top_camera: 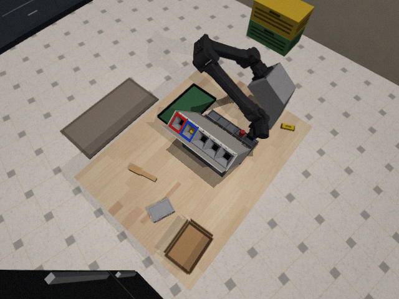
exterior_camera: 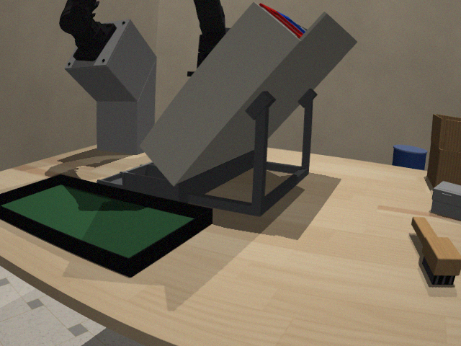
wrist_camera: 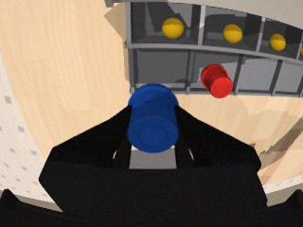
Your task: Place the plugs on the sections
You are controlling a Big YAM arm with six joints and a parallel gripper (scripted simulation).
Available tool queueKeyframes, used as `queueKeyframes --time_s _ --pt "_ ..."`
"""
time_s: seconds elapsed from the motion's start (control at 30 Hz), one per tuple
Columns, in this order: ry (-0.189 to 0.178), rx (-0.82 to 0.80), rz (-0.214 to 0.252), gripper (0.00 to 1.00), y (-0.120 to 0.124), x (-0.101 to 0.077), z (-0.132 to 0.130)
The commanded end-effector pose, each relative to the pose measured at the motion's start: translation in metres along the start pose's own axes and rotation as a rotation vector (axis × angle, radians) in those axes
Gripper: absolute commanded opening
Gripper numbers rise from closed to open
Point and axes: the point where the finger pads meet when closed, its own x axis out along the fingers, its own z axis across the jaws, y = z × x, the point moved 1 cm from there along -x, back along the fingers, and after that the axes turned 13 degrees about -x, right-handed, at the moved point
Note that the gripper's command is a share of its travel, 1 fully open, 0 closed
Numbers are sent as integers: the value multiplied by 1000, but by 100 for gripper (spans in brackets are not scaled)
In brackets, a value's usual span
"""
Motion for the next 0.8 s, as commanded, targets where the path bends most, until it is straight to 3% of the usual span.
queueKeyframes --time_s 0.0,0.07,0.13,0.63,0.7,0.77 --pt "-24 -9 -35 0 -6 -6 -33" --pt "-23 -9 -35 0 2 -5 -53" --pt "-23 -9 -35 0 2 -5 -53" --pt "-4 30 -13 0 51 -1 -170" --pt "-4 30 -13 0 51 -1 -170" --pt "-8 29 -16 0 57 0 -187"
